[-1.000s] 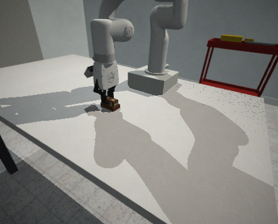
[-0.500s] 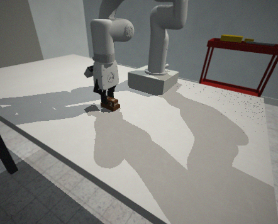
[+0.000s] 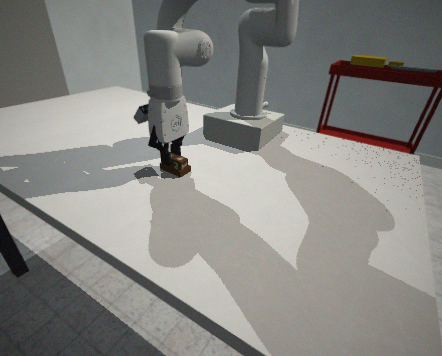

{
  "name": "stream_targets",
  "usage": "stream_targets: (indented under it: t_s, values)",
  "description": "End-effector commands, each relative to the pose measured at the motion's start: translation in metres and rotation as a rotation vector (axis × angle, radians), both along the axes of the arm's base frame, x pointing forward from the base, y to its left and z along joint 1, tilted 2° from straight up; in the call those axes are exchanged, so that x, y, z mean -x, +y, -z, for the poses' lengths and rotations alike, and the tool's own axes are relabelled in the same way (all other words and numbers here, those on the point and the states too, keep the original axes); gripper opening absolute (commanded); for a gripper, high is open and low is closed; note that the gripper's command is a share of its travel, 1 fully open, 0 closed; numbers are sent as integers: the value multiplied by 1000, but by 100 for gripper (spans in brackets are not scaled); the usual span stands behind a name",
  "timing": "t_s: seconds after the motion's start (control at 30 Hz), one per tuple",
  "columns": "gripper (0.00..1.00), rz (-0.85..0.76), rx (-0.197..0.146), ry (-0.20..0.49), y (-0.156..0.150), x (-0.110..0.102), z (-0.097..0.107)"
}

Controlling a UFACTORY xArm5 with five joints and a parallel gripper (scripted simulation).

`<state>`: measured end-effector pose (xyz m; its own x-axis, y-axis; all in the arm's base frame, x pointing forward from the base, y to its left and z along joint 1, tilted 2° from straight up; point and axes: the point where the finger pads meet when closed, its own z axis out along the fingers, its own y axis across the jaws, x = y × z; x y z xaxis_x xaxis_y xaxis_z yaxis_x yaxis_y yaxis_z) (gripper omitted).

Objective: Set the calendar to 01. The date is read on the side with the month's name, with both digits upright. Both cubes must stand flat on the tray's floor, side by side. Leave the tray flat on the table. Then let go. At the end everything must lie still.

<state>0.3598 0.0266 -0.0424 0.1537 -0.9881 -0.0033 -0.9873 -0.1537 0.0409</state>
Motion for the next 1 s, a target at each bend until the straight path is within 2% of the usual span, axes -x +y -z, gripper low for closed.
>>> stream_targets:
  t_s: [0.0, 0.07, 0.1, 0.17, 0.2, 0.27, 0.3, 0.73, 0.97]
  values:
    - [35, 0, 0, -3, 0, -1, -1]
    - [35, 0, 0, -3, 0, -1, -1]
    - [39, 0, 0, -3, 0, -1, -1]
    - [39, 0, 0, -3, 0, -1, -1]
    - [43, 0, 0, -3, 0, -1, -1]
    - [43, 0, 0, -3, 0, -1, -1]
    - [47, 0, 0, -3, 0, -1, -1]
    - [47, 0, 0, -3, 0, -1, -2]
    - [47, 0, 0, -3, 2, -2, -15]
